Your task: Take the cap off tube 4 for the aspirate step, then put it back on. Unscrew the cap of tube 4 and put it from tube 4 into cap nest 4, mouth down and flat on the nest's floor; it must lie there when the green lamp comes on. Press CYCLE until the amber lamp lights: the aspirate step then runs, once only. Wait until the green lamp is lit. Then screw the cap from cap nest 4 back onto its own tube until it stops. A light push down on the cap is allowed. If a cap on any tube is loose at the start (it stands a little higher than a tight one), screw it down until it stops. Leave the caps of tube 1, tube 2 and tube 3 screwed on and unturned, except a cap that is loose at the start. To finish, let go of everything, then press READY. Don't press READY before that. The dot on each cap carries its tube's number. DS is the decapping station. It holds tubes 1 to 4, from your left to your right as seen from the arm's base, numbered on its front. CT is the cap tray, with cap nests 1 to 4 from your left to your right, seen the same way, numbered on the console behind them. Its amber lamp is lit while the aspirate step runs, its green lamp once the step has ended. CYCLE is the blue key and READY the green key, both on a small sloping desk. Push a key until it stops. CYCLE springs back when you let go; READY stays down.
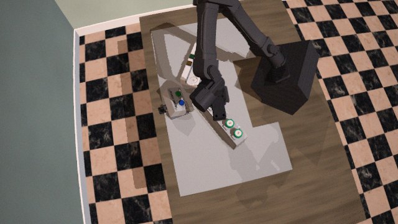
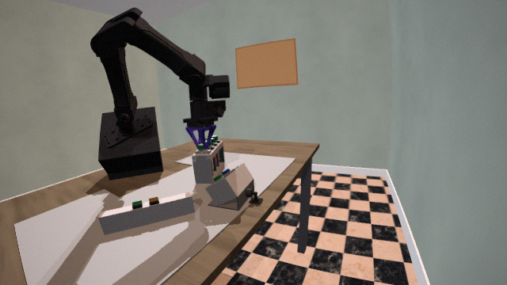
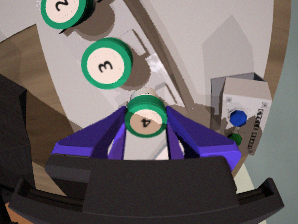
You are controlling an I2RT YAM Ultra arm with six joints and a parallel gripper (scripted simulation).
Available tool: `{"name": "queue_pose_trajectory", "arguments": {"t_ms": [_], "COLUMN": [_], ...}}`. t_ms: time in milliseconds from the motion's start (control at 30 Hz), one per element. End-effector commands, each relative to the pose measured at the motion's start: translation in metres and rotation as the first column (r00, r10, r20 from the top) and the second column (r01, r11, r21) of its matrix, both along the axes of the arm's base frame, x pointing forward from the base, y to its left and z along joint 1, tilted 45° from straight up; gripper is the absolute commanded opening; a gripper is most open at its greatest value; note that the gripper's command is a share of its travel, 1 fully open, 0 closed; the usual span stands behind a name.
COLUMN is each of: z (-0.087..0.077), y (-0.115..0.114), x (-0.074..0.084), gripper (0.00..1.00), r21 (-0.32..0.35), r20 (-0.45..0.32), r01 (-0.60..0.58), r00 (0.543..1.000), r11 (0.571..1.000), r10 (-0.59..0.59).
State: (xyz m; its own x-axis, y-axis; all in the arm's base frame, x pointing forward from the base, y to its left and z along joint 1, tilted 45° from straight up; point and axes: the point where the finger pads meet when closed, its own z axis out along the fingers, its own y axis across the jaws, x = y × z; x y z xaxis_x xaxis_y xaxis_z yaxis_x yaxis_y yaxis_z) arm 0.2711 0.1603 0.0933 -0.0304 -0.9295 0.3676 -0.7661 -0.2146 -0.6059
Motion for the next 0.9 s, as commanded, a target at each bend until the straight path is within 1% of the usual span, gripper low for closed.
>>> {"name": "queue_pose_trajectory", "arguments": {"t_ms": [0, 100, 200, 267, 400, 433, 633, 667, 867], "z": [0.0039, 0.0039, 0.0039, 0.0039, 0.0040, 0.0040, 0.0040, 0.0040, 0.0040], "y": [0.0036, 0.0036, 0.0036, 0.0036, 0.0037, 0.0036, 0.0037, 0.0037, 0.0036], "x": [0.0014, 0.0013, 0.0013, 0.0013, 0.0012, 0.0012, 0.0012, 0.0012, 0.0012], "gripper": [0.00, 0.00, 0.00, 0.00, 0.00, 0.00, 0.00, 0.49, 0.49], "r21": [-0.143, -0.225, -0.298, -0.298, -0.377, -0.381, -0.381, -0.381, -0.381], "r20": [-0.077, -0.140, -0.211, -0.211, -0.313, -0.319, -0.319, -0.319, -0.319], "r01": [-0.183, -0.292, -0.398, -0.398, -0.532, -0.540, -0.540, -0.540, -0.540], "r00": [0.982, 0.954, 0.914, 0.914, 0.844, 0.839, 0.839, 0.839, 0.839], "r11": [0.973, 0.930, 0.868, 0.868, 0.758, 0.751, 0.751, 0.751, 0.750], "r10": [0.174, 0.265, 0.347, 0.347, 0.436, 0.441, 0.441, 0.441, 0.441]}}
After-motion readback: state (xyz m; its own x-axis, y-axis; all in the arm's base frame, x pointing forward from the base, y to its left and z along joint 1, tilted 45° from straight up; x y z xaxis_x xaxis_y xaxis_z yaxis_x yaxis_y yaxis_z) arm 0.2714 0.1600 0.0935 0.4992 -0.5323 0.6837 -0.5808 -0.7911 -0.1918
